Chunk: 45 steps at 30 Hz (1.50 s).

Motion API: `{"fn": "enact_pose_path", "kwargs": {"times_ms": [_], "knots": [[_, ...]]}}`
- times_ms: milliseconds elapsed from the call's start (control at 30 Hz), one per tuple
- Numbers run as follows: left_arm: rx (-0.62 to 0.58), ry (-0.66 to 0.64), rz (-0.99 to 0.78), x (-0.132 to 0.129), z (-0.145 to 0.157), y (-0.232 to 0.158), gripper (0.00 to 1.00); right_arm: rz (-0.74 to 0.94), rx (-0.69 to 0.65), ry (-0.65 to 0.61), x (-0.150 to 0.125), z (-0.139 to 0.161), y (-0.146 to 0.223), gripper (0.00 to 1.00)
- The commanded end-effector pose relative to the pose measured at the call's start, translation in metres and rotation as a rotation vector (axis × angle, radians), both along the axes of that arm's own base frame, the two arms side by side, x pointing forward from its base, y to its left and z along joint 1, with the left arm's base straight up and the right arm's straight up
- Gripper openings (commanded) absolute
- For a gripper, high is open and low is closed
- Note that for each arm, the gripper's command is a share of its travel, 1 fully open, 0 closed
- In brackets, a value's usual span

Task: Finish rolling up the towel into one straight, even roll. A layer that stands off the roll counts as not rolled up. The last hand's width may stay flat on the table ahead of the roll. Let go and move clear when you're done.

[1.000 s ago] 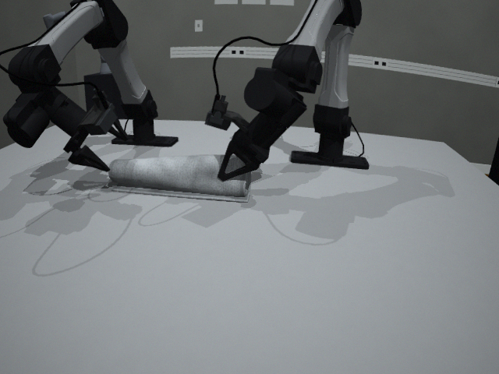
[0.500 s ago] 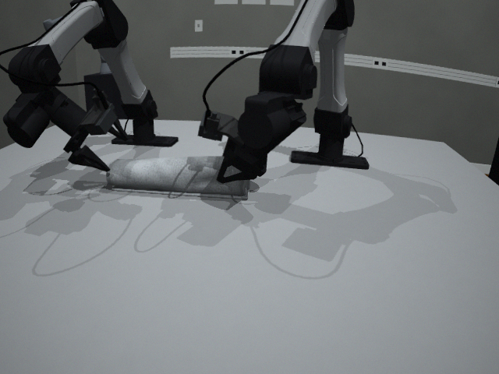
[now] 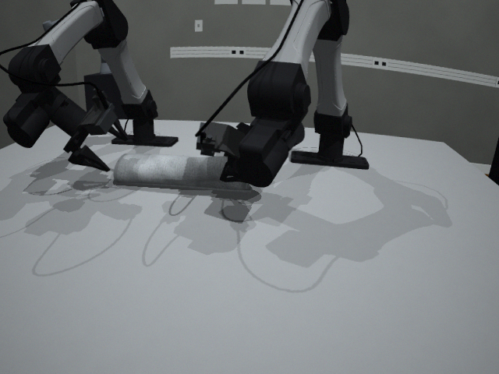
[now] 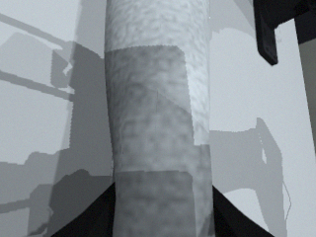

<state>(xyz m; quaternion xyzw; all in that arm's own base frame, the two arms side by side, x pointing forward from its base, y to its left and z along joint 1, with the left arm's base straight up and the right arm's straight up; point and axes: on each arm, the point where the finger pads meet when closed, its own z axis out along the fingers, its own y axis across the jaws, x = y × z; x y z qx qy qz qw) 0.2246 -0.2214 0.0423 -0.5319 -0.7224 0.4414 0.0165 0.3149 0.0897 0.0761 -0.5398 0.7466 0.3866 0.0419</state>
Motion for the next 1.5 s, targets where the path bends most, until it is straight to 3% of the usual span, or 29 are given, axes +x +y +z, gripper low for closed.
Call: {"fn": "enact_pose_path", "kwargs": {"times_ms": [0,400,700,767,967,1467], "knots": [[0.007,0.068,-0.016,-0.006,0.001,0.005,0.39,0.132,0.039,0.154,0.003,0.016,-0.003,0.85],[0.007,0.069,-0.016,-0.006,-0.011,0.005,0.39,0.132,0.039,0.154,0.003,0.016,-0.003,0.85],[0.007,0.069,-0.016,-0.006,-0.003,0.005,0.67,0.132,0.039,0.154,0.003,0.016,-0.003,0.85],[0.007,0.069,-0.016,-0.006,-0.003,0.005,0.67,0.132,0.039,0.154,0.003,0.016,-0.003,0.85],[0.007,0.069,-0.016,-0.006,0.001,0.005,0.85,0.132,0.039,0.154,0.003,0.016,-0.003,0.85],[0.007,0.069,-0.016,0.025,0.034,0.039,0.85,0.132,0.039,0.154,0.003,0.016,-0.003,0.85]]}}
